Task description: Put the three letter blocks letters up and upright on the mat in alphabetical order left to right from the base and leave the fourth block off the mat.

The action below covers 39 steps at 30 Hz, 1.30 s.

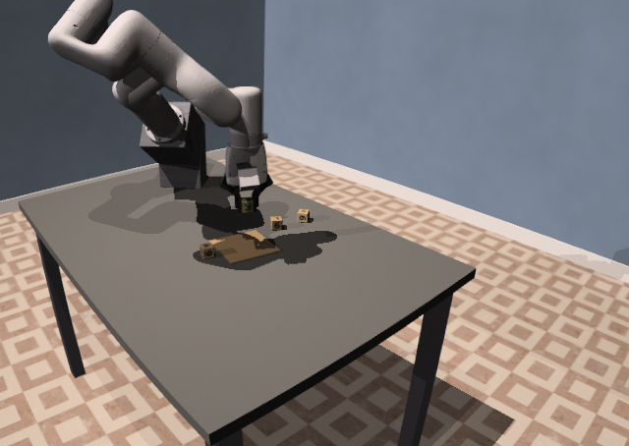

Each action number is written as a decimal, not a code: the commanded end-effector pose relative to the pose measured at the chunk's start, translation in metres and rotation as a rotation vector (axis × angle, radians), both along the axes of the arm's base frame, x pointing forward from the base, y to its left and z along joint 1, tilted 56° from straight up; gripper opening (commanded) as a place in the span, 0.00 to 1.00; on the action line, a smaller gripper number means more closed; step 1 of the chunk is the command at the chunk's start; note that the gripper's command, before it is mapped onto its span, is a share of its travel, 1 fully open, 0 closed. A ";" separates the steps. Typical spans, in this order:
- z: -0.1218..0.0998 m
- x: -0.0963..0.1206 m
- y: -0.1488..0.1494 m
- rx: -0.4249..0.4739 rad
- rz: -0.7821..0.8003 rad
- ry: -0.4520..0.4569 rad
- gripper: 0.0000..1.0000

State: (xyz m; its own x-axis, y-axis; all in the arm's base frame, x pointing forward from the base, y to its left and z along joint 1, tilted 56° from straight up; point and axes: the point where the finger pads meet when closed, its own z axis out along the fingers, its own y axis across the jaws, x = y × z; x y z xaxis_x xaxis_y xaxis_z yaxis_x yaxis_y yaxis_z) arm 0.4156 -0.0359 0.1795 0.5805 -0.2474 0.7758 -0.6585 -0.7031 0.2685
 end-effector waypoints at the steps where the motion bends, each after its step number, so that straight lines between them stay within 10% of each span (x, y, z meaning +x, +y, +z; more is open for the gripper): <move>1: 0.000 0.001 0.002 0.062 -0.074 -0.100 0.27; 39: -0.009 0.002 0.012 0.604 -0.707 -0.837 0.27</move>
